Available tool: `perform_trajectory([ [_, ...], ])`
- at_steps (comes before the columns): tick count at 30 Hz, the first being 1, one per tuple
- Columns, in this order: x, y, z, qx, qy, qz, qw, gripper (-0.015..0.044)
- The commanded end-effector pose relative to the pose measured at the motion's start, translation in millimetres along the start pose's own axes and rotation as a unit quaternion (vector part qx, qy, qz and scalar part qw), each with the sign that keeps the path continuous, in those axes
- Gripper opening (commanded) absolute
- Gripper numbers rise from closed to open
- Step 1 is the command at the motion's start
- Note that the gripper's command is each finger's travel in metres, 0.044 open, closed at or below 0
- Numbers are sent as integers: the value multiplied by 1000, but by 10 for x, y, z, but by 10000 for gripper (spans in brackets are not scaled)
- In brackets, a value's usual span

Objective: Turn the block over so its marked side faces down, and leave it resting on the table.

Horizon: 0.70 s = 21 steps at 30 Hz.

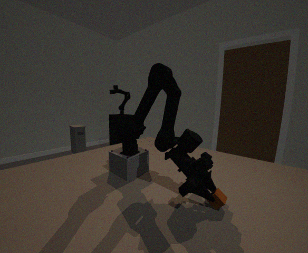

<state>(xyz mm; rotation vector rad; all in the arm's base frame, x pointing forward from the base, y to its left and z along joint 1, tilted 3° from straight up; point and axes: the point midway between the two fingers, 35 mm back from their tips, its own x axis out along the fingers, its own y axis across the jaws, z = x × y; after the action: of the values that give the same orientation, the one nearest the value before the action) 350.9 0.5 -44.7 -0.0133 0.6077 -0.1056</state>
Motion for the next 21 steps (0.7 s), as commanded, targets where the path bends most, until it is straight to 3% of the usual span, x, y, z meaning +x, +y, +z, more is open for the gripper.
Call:
perform_trajectory([
  [1,-56,-24,-120,-5,-9,-3,1000,0],
  [21,-187,-44,-96,-4,-65,-4,998,0],
])
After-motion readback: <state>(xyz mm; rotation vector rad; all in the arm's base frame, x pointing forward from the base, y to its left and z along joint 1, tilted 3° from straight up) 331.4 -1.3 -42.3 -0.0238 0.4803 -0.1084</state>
